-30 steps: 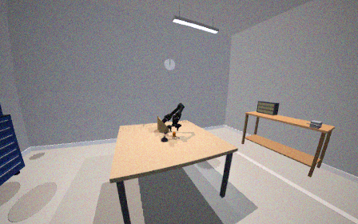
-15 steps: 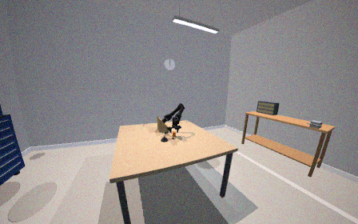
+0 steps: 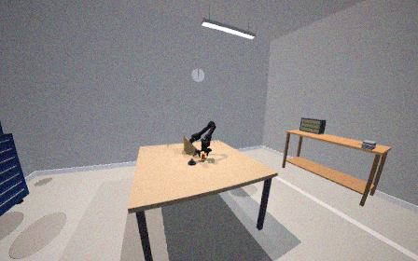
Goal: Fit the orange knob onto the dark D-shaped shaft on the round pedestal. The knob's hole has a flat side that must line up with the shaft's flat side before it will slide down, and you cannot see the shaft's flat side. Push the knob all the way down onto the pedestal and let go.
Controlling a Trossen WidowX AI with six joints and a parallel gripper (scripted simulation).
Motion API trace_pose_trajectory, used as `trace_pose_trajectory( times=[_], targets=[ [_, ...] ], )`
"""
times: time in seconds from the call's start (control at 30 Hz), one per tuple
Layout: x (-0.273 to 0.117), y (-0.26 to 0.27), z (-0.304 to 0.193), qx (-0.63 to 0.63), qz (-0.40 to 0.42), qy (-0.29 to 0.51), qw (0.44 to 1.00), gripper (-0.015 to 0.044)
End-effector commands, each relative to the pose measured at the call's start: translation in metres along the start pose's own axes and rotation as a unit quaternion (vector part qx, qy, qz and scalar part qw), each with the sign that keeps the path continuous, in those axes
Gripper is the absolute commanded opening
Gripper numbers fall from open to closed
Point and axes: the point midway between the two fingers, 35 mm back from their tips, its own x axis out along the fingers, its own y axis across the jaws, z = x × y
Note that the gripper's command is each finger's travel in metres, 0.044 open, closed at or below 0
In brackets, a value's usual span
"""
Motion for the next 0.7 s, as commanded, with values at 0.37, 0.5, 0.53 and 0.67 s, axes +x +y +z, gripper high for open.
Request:
trace_pose_trajectory(
  times=[0.37, 0.5, 0.53, 0.67],
  targets=[
    [0.0115, -0.0002, -0.0042, 0.005, 0.001, 0.005, 1.0, 0.023],
    [0.0115, -0.0002, -0.0042, 0.005, 0.001, 0.005, 1.0, 0.0164],
    [0.0115, -0.0002, -0.0042, 0.005, 0.001, 0.005, 1.0, 0.0157],
    [0.0115, -0.0002, -0.0042, 0.005, 0.001, 0.005, 1.0, 0.0131]
  ],
)
